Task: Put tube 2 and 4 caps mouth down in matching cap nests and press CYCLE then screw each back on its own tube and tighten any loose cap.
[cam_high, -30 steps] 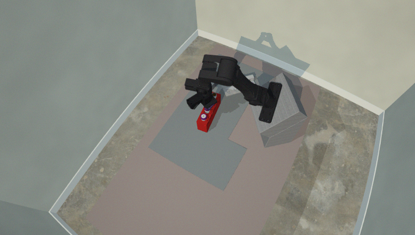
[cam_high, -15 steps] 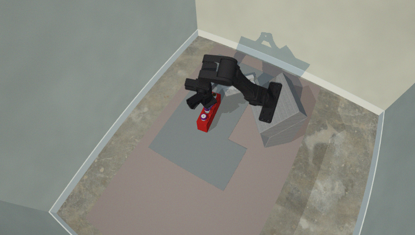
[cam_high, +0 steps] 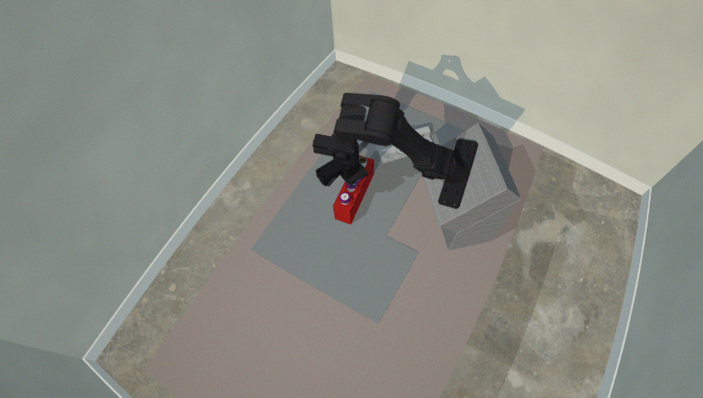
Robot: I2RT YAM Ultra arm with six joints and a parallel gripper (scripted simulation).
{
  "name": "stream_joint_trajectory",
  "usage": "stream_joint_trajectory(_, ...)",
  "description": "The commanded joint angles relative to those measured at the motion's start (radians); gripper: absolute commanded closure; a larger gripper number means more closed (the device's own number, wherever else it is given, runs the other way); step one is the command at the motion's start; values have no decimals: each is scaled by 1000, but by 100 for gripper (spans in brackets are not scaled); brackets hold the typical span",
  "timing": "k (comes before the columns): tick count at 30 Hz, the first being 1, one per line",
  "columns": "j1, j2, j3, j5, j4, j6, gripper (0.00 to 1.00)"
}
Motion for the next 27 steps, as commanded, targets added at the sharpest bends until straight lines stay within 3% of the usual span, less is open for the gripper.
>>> stream_joint_trajectory(1, 0, -1, 7, 1, 4, 2, 100)
stream_joint_trajectory(16, 6, 14, 9, 5, 20, 7, 100)
stream_joint_trajectory(17, 6, 14, 9, 5, 20, 7, 51)
stream_joint_trajectory(27, 6, 14, 9, 5, 20, 7, 51)
